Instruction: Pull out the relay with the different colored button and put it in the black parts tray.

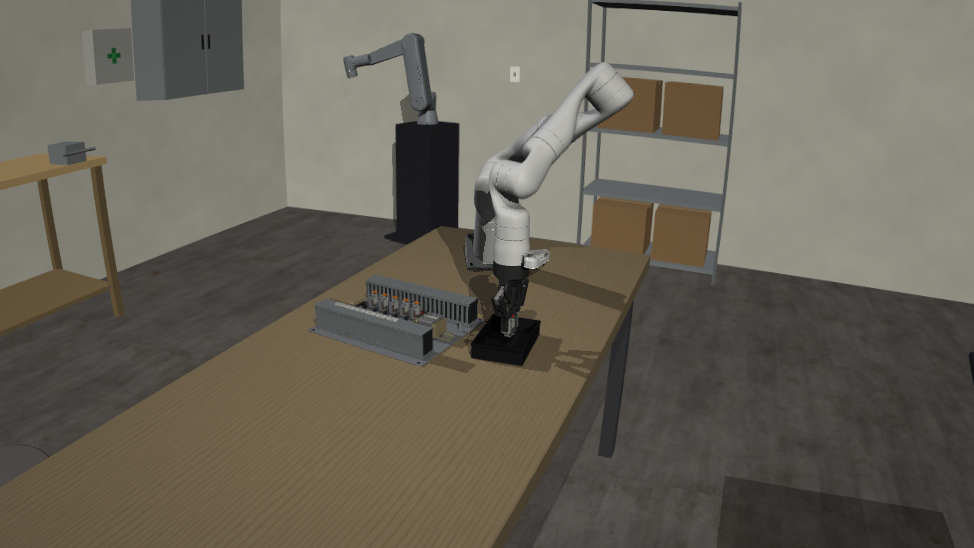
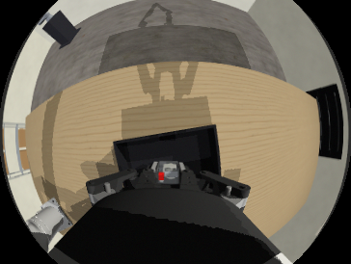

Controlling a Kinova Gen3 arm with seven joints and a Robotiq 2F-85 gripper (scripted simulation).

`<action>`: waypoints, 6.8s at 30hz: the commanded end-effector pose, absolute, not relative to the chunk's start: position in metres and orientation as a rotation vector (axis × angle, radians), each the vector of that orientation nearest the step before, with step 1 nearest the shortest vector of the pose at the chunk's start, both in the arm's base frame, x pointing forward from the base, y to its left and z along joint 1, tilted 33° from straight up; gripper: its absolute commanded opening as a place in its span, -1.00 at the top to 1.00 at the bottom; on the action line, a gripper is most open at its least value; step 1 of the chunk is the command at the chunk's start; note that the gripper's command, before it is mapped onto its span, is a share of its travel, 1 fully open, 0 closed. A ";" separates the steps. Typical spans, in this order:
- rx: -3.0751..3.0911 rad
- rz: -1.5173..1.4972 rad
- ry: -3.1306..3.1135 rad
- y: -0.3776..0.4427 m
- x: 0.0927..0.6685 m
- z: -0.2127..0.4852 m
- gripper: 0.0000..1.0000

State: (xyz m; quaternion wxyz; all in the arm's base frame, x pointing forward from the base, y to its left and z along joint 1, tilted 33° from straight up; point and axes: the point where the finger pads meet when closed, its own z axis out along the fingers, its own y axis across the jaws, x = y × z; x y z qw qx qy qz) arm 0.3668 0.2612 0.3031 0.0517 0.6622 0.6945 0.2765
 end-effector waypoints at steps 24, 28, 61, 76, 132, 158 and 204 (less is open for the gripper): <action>2.025 0.838 2.102 0.264 0.378 0.286 1.00; 2.025 0.838 2.102 0.264 0.378 0.286 1.00; 2.025 0.838 2.102 0.264 0.378 0.286 1.00; 2.025 0.838 2.102 0.264 0.378 0.286 -0.22; 2.025 0.838 2.102 0.264 0.378 0.286 -0.22; 2.025 0.838 2.102 0.263 0.377 0.287 -0.22; 2.025 0.838 2.102 0.258 0.370 0.300 -0.22</action>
